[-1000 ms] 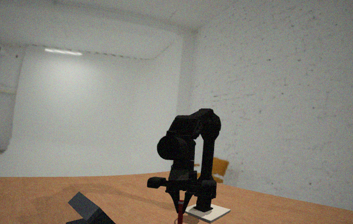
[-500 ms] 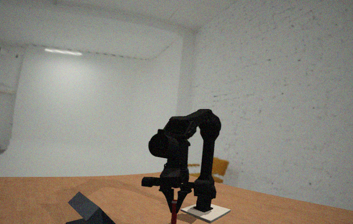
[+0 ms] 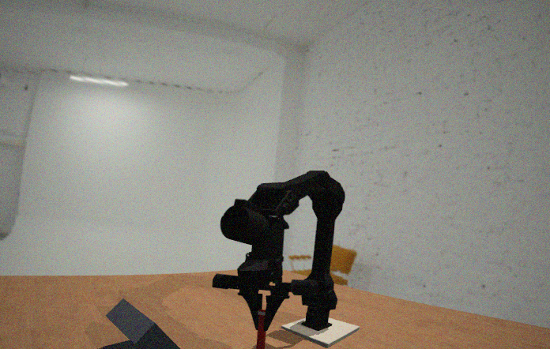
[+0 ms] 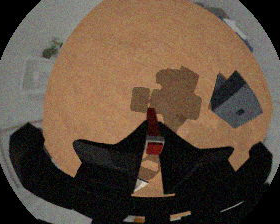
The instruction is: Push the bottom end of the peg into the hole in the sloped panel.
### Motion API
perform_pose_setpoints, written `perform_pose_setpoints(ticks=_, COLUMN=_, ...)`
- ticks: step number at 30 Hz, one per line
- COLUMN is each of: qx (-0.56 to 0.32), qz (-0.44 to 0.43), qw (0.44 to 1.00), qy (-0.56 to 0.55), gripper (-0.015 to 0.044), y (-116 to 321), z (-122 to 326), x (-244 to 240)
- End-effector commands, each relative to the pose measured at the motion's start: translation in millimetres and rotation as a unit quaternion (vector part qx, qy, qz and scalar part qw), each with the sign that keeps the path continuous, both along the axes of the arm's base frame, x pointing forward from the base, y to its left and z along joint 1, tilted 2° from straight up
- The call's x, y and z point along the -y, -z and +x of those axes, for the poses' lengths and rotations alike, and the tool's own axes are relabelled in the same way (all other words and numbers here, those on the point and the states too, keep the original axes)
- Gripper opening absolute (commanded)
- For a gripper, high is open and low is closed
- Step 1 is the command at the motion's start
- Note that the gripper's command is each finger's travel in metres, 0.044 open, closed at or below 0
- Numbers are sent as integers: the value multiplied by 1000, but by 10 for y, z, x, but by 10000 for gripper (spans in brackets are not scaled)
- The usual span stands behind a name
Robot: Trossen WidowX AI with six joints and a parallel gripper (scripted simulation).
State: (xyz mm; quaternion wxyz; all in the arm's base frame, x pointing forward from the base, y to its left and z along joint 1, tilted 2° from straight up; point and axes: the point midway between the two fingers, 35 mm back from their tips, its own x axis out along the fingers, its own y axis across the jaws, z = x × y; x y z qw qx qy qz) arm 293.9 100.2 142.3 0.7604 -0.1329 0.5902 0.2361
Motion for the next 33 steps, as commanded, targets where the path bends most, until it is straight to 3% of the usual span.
perform_pose_setpoints(ticks=1, qx=5, qz=7, qw=1000, qy=2, gripper=0, y=5, z=14, x=34)
perform_pose_setpoints(ticks=33, qx=60, qz=45, qw=996, qy=42, gripper=0, y=-17, z=195, x=393)
